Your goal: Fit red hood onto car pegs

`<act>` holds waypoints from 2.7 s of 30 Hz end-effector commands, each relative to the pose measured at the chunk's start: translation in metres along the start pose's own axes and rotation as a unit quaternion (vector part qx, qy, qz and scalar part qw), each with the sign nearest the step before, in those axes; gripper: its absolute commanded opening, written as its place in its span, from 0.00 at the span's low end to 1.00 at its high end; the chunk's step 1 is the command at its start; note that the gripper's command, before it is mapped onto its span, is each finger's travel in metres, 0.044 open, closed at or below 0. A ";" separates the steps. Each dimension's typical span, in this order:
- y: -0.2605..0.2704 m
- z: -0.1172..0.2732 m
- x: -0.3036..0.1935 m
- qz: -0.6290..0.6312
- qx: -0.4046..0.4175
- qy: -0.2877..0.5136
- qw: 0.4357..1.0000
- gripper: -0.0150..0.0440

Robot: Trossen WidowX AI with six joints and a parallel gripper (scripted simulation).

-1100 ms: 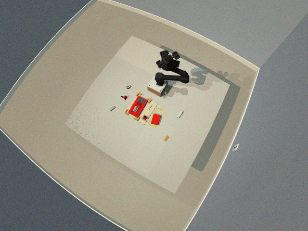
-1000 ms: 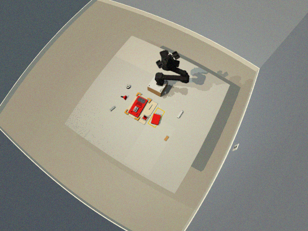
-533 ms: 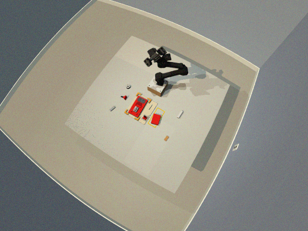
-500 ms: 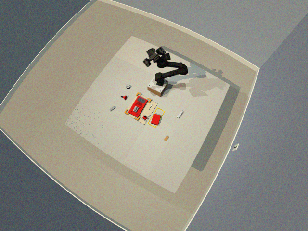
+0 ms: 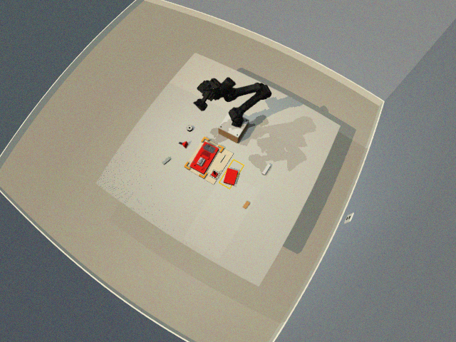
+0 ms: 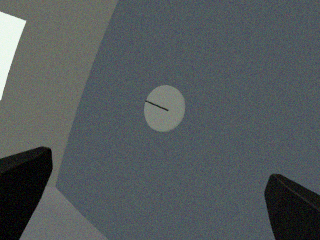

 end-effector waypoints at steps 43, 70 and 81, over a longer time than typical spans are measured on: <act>-0.223 -0.029 -0.194 0.207 -0.423 0.462 0.751 1.00; -0.272 0.110 -0.340 0.358 -0.324 0.843 0.235 1.00; -0.275 0.112 -0.341 0.358 -0.324 0.843 0.235 1.00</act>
Point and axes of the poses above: the point midway between the two fingers, 35 mm back from their tips, its own z axis back along the fingers, its own y axis across the jaws, x = y × z, the point moved 9 cm from there along z, back along the fingers, and after that the axes turned 7 degrees about z, right-handed, at the moved point
